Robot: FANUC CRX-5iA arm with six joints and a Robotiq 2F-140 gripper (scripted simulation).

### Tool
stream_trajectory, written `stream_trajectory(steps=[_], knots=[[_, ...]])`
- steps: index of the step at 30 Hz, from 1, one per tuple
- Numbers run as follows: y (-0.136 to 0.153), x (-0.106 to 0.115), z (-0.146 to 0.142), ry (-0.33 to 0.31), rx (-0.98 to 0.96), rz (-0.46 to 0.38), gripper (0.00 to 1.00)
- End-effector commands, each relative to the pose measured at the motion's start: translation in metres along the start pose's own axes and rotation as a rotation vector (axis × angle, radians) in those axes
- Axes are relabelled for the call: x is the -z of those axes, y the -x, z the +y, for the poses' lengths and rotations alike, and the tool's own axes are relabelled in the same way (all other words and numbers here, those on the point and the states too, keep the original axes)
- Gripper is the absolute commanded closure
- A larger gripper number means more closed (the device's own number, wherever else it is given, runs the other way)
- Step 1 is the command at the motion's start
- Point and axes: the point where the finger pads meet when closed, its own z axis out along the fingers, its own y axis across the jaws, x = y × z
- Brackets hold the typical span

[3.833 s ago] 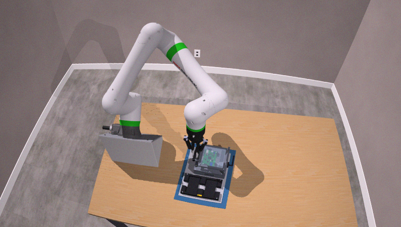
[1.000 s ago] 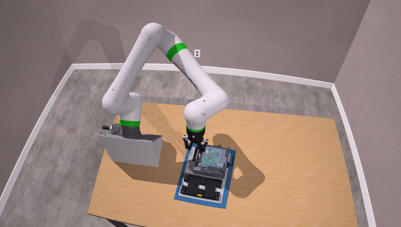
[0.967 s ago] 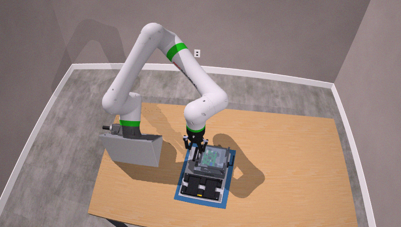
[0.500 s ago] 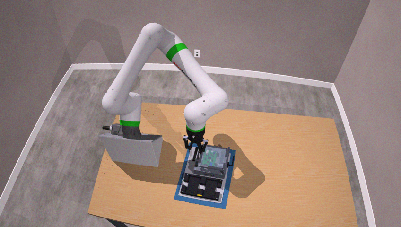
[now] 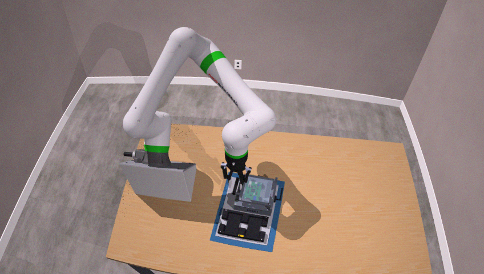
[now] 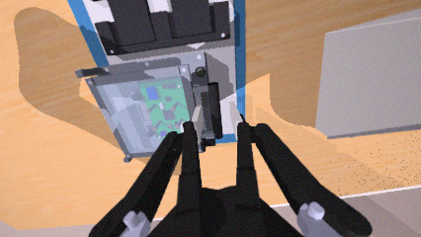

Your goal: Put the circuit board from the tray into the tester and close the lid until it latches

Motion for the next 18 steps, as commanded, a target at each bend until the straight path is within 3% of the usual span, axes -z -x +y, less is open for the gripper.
stream_trajectory(steps=[1, 18], knots=[[0.0, 0.004, 0.0, -0.001, 0.0, 0.0, 0.7], [0.0, 0.045, 0.0, -0.001, 0.0, 0.0, 0.7]])
